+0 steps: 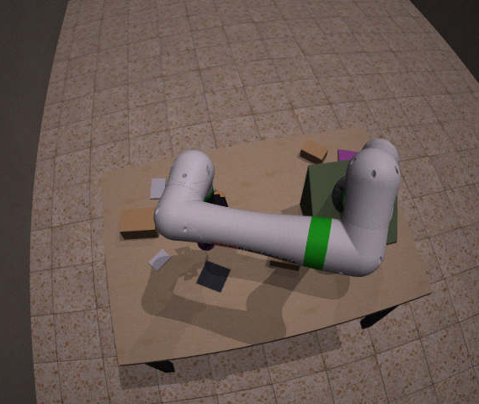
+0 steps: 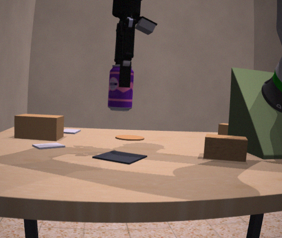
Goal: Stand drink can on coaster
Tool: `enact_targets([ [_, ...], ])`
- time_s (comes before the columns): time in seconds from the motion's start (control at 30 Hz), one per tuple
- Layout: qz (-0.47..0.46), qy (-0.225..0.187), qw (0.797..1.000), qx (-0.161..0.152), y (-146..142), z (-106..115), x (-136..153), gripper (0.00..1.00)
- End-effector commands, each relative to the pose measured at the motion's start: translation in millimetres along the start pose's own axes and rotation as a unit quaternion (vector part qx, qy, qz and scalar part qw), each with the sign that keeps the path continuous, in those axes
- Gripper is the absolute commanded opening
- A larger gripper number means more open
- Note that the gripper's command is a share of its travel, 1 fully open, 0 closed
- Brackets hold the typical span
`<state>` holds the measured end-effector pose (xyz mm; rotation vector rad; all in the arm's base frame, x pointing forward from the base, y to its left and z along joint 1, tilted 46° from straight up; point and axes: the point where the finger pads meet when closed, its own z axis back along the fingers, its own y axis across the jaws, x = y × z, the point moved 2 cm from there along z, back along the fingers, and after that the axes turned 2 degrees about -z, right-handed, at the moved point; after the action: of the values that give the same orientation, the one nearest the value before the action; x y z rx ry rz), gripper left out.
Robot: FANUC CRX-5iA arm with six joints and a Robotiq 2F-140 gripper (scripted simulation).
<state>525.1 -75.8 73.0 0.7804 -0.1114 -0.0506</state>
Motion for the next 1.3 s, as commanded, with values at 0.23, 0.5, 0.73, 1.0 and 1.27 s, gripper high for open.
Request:
enact_targets([
  [0.23, 0.000, -0.001, 1.000, -0.002, -57, 3, -9, 0.10],
  [0.5, 0.000, 0.000, 1.000, -0.002, -107, 3, -23, 0.10],
  [0.73, 0.000, 0.000, 1.000, -0.001, -136, 2, -34, 0.10],
  [1.0, 0.001, 0.000, 1.000, 0.001, -175, 1, -51, 0.10],
  [1.27, 0.001, 0.000, 1.000, 0.003, -196, -1, -61, 0.10],
])
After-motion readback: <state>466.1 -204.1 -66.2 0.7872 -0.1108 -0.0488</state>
